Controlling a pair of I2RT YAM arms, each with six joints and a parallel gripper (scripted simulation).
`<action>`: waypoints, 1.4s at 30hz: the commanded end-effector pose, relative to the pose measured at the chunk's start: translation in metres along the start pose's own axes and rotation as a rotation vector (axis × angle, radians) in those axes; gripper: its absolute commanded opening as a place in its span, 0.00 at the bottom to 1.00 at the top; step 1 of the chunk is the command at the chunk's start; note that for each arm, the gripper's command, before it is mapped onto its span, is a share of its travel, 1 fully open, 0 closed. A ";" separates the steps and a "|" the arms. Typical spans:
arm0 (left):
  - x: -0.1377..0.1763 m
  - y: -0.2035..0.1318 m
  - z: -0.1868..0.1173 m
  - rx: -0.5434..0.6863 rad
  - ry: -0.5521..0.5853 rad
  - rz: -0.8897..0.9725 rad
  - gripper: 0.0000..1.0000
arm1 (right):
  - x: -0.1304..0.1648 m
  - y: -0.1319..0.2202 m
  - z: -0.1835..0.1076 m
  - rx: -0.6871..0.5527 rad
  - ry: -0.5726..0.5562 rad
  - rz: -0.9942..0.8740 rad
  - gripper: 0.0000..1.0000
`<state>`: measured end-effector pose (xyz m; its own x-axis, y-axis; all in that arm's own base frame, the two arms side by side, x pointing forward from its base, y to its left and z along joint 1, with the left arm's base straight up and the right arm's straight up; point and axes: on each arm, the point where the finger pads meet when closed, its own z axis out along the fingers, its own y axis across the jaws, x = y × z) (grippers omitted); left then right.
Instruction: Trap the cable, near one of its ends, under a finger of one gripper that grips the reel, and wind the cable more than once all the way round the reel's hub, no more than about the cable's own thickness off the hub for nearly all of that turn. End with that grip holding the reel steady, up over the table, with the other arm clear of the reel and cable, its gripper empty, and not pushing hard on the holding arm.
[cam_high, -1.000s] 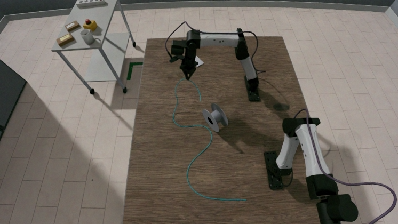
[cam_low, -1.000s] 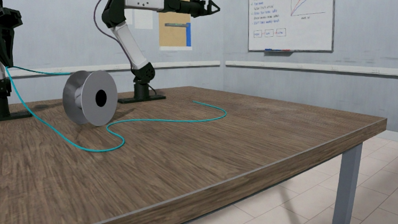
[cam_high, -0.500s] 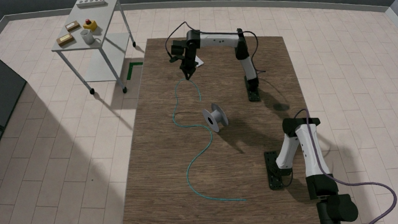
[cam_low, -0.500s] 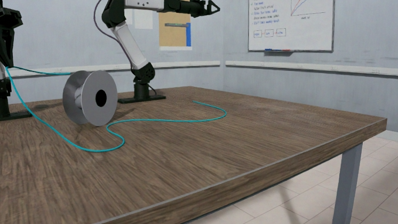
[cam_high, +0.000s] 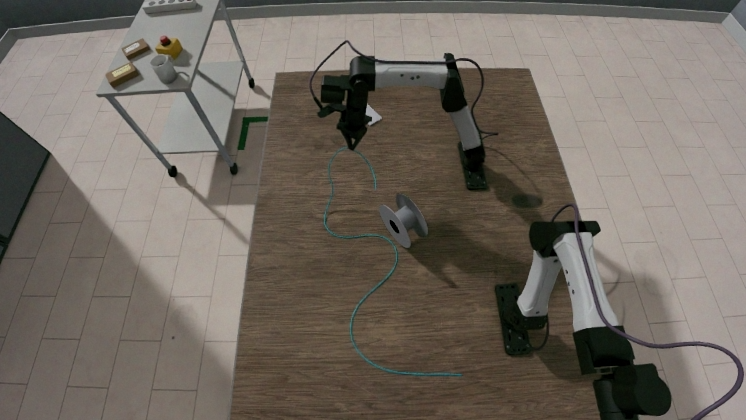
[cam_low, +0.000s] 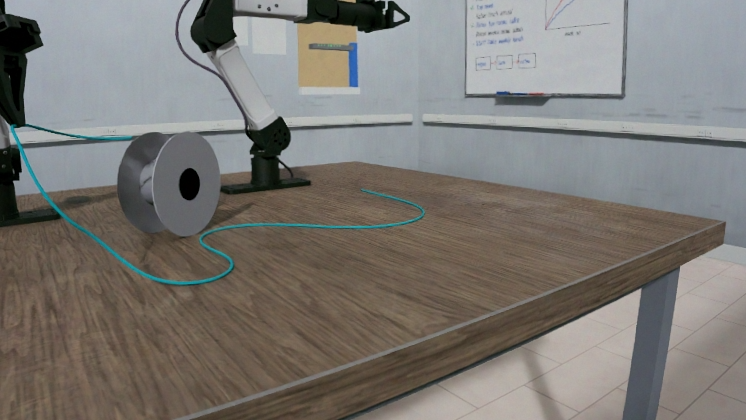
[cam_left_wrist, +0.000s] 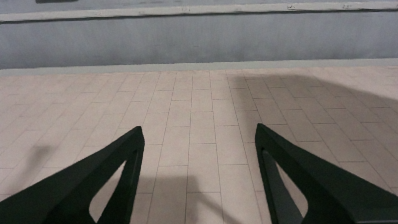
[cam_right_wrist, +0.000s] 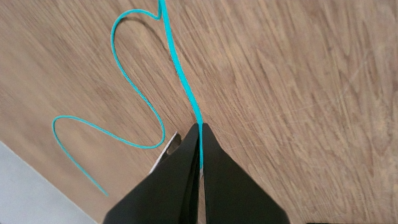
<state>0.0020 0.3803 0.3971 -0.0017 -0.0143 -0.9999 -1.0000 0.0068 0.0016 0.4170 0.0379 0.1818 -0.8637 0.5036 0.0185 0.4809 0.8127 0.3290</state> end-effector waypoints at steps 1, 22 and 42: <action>0.001 0.002 0.000 -0.012 -0.005 -0.006 0.75 | 0.004 0.008 -0.009 -0.028 -0.021 -0.016 0.00; 0.022 -0.047 0.003 0.137 0.058 0.023 0.75 | 0.004 0.008 -0.009 -0.028 -0.021 -0.016 0.00; 0.061 -0.213 -0.049 0.642 0.149 0.115 0.75 | 0.004 0.008 -0.009 -0.028 -0.021 -0.016 0.00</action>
<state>0.1859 0.3417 0.3539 -0.1081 -0.0912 -0.9900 -0.8490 0.5265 0.0442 0.4170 0.0379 0.1818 -0.8637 0.5036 0.0185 0.4809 0.8127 0.3290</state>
